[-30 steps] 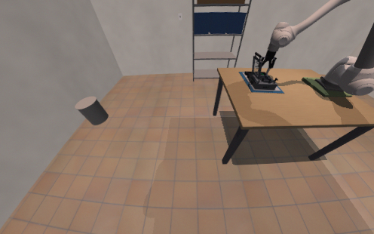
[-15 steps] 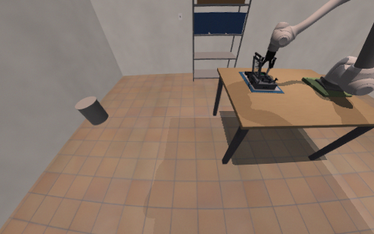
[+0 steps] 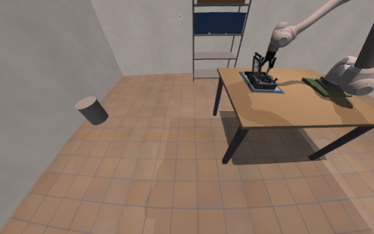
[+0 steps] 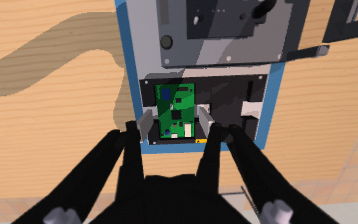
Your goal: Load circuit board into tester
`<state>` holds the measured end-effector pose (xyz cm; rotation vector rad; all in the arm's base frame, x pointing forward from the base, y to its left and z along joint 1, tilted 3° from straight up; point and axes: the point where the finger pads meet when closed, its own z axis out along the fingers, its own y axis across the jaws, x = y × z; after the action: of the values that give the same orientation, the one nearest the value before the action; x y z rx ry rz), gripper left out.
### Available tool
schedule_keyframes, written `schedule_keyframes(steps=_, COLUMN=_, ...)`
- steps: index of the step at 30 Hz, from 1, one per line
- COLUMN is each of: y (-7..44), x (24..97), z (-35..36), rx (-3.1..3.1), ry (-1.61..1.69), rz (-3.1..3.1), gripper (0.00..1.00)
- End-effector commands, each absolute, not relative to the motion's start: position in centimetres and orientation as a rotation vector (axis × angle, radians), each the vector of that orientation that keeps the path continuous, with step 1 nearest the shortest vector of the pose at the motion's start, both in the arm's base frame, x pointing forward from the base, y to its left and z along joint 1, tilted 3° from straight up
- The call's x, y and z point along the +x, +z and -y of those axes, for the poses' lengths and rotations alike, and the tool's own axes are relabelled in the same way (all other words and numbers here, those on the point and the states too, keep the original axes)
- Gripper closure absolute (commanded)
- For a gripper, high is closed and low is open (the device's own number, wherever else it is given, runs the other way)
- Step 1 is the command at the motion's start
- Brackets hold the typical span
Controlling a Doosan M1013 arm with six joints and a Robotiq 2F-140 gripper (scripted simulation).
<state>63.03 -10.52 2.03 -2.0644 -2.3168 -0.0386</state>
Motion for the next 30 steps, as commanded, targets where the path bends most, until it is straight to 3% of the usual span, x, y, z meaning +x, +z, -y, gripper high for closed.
schedule_keyframes(steps=1, y=2.0, x=63.0, z=10.5, rx=-2.064, ry=-0.039, rz=2.317, gripper=0.42)
schedule_keyframes(steps=30, y=0.9, x=63.0, z=10.5, rx=-2.064, ry=-0.039, rz=2.317, gripper=0.42)
